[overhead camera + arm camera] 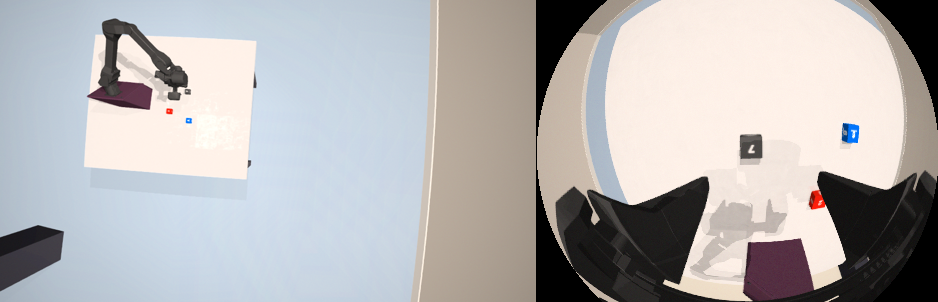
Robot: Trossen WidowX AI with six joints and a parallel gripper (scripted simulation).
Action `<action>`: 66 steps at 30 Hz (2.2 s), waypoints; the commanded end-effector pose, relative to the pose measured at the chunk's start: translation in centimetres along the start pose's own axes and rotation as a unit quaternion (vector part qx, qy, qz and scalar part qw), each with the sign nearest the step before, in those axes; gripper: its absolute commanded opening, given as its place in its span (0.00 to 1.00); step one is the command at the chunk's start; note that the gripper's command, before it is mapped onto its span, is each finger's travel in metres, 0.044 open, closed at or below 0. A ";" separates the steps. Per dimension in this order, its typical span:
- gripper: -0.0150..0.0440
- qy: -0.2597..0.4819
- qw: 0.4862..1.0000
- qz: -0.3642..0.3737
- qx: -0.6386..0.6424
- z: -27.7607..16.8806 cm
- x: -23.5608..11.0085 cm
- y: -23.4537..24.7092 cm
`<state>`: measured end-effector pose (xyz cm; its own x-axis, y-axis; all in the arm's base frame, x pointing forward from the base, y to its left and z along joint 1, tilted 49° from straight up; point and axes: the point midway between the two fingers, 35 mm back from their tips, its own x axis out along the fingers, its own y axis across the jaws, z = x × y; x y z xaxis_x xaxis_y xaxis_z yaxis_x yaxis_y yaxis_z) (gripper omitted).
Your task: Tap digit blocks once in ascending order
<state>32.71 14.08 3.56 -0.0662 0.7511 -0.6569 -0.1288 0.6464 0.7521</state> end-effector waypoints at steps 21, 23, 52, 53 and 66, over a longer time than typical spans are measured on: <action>0.93 -0.001 1.000 -0.004 0.001 0.9 -0.2 -18.1; 0.93 -0.001 1.000 -0.004 0.001 0.9 -0.2 -18.1; 0.93 0.002 1.000 -0.003 0.003 -11.8 0.0 -13.4; 0.89 0.001 1.000 -0.003 0.004 -11.7 0.2 -13.4; 0.31 0.002 1.000 -0.001 0.004 -11.9 8.1 -13.3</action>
<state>22.10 9.91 -12.33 -0.0776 0.7455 -0.6620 -0.1300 0.6508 0.7481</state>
